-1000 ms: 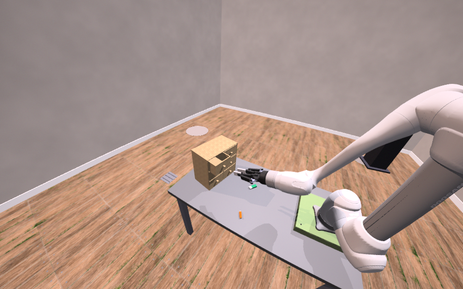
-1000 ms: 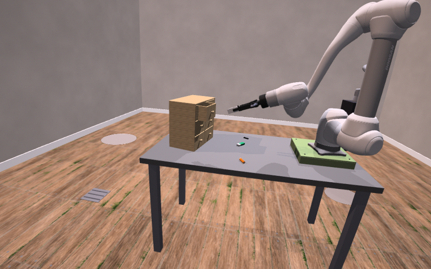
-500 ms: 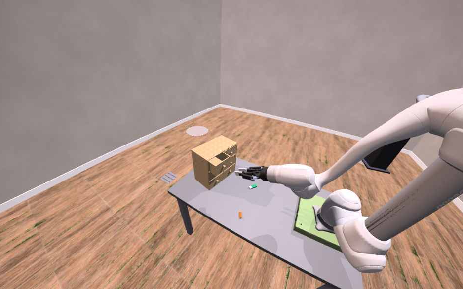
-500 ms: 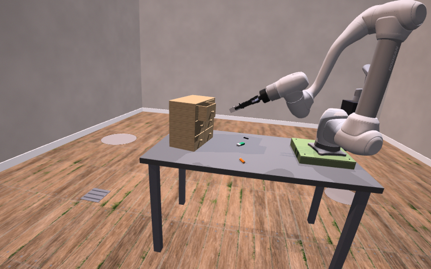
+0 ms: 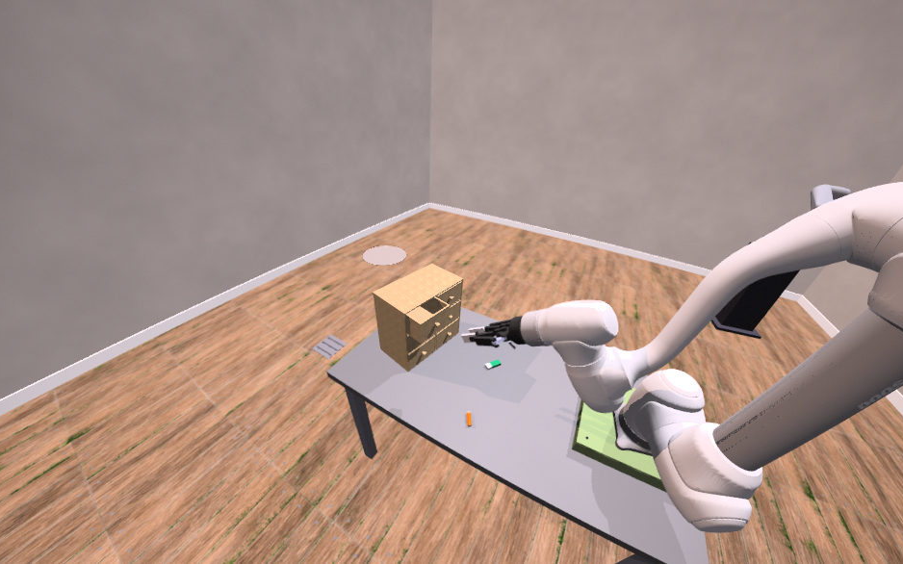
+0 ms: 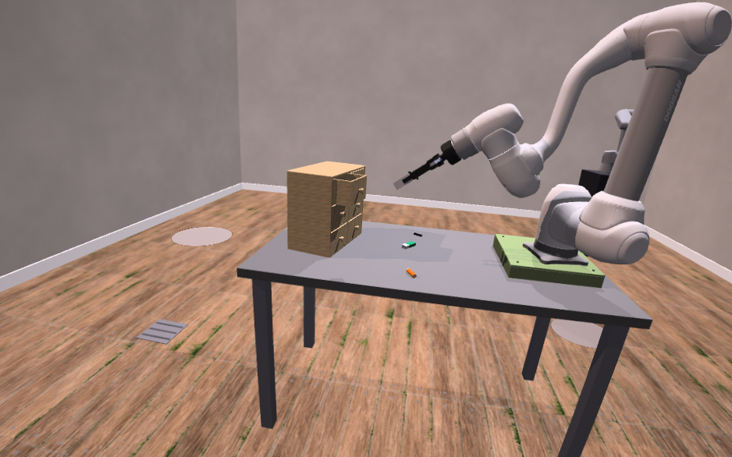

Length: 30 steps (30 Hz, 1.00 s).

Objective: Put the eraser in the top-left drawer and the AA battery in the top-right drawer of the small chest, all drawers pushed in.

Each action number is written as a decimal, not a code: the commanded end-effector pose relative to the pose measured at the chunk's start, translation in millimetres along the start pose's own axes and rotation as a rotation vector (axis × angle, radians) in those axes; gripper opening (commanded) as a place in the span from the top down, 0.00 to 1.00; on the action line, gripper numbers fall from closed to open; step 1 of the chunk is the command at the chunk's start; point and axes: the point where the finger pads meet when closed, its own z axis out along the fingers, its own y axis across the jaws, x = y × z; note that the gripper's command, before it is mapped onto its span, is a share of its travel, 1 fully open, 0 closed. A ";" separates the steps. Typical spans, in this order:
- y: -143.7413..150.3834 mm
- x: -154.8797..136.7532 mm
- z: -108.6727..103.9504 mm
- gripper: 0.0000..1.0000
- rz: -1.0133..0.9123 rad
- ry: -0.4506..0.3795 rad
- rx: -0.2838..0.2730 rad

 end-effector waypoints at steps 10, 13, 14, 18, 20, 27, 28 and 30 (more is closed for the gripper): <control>0.9 4.0 -26.2 0.80 -0.004 -0.255 -0.008; 0.5 4.3 -29.3 0.80 -0.004 -0.281 -0.007; 0.8 4.7 -32.6 0.80 -0.003 -0.311 -0.008; 0.5 6.6 -48.7 0.80 -0.003 -0.449 -0.008; 0.4 7.6 -56.8 0.80 -0.003 -0.518 -0.007; 0.2 10.4 -80.1 0.80 -0.002 -0.718 -0.008; 0.2 10.7 -82.7 0.80 -0.002 -0.741 -0.008; 0.2 10.7 -82.7 0.80 -0.002 -0.741 -0.008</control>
